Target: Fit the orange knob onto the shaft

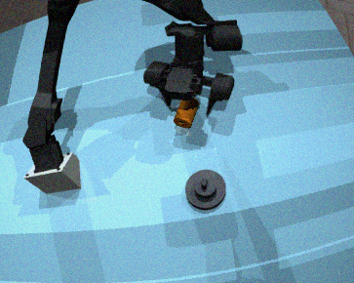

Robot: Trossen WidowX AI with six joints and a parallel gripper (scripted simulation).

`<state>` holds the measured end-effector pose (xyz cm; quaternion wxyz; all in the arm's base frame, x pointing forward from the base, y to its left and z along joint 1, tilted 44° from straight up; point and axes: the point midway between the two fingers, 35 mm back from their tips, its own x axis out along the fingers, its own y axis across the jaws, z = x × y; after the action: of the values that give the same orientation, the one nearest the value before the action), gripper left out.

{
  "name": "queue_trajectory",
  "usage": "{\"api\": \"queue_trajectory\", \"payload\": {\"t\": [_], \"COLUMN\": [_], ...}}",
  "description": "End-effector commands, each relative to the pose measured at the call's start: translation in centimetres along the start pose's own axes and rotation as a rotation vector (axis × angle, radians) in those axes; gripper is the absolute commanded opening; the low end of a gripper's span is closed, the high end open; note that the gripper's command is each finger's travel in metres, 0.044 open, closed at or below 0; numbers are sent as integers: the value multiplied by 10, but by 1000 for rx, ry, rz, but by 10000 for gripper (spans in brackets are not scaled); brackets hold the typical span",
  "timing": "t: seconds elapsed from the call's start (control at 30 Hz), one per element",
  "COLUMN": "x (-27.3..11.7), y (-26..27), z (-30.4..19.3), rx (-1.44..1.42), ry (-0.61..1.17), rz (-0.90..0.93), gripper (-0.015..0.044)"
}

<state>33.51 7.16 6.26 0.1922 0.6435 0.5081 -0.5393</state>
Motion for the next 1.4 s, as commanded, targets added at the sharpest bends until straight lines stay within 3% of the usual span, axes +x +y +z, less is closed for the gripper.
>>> {"api": "queue_trajectory", "payload": {"t": [0.0,0.1,0.37,0.6,0.9,1.03,1.37], "x": [11,13,13,13,13,12,8], "y": [-3,-3,-3,-3,-3,-3,-2], "z": [-1,-1,-1,-1,-1,-1,10], "rx": [9,9,9,9,9,7,6], "ry": [-2,-2,-2,-2,-2,5,181], "rz": [-17,-17,-17,-17,-17,-16,-10], "gripper": [440,440,240,240,180,179,179]}}
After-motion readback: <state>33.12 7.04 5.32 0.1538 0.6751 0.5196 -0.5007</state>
